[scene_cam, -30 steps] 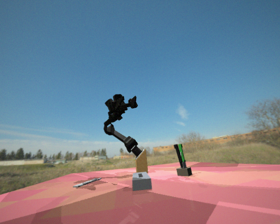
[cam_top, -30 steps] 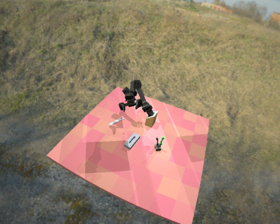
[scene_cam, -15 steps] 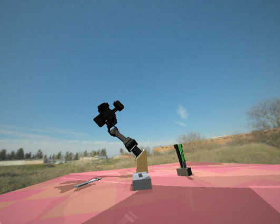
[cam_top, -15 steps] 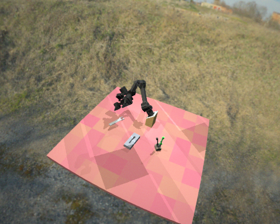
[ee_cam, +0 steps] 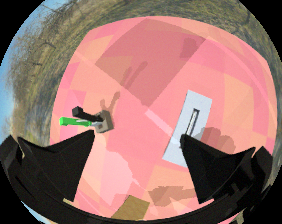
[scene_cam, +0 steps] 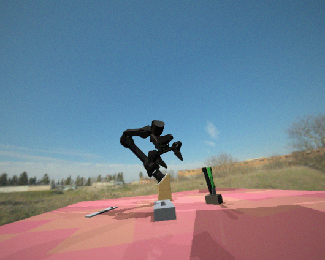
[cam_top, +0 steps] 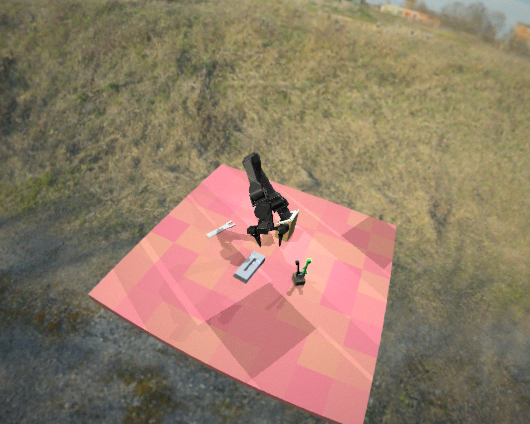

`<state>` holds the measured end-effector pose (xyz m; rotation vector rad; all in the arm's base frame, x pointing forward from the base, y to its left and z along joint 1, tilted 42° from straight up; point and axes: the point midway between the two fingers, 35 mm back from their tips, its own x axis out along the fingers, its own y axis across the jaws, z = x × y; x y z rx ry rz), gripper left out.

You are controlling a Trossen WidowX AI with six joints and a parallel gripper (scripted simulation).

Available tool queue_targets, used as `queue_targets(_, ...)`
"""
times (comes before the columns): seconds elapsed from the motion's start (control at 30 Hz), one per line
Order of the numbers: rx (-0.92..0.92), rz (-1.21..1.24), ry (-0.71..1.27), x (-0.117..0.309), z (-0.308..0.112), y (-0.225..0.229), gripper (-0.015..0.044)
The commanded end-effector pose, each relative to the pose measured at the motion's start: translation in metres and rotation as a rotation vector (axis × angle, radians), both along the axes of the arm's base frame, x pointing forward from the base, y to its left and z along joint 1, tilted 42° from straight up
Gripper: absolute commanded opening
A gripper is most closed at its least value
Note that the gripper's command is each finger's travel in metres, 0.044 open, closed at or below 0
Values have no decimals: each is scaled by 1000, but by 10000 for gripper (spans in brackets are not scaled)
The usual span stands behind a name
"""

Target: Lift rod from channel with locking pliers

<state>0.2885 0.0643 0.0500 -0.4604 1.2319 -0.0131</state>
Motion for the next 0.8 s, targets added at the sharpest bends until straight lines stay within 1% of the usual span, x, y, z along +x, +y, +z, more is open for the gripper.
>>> queue_targets(0.0,-265,81,291,-38,-31,-6,440)
queue_targets(0.1,-459,156,469,-61,-39,-12,440)
queue_targets(0.17,-505,176,508,-65,-39,-14,440)
queue_targets(0.43,-505,176,508,-68,-42,-11,440)
queue_targets(0.77,-501,177,509,-108,-72,25,440)
